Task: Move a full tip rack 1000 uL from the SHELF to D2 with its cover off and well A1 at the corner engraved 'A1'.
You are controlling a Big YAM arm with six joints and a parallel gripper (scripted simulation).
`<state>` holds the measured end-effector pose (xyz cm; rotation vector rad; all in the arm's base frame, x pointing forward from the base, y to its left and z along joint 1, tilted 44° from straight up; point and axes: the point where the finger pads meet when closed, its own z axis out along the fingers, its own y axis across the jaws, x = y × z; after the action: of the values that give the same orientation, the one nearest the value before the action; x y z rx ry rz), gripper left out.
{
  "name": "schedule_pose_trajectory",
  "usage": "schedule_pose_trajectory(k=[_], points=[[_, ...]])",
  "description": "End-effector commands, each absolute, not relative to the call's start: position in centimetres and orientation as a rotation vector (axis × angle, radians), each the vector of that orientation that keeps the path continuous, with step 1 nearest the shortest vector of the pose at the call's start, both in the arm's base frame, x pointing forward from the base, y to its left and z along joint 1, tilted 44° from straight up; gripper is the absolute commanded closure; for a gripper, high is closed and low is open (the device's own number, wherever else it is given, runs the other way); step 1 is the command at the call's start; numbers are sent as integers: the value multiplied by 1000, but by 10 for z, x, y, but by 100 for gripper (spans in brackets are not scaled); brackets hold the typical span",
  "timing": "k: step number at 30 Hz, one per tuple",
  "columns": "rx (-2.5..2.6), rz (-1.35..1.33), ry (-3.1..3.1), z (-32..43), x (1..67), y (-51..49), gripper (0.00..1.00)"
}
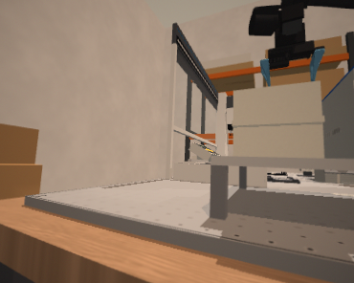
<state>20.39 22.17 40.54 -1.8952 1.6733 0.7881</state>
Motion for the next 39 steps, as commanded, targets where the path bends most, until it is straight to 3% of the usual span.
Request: schedule_pose_trajectory(k=[1,5,17,25,39], points=[[-1904,759,1636,401,203,205,0],[-1909,778,1658,388,211,201,0],[-1918,773,1642,392,150,195,0],[-1901,767,1652,394,162,197,0],[-1899,751,1596,453,154,244,0]])
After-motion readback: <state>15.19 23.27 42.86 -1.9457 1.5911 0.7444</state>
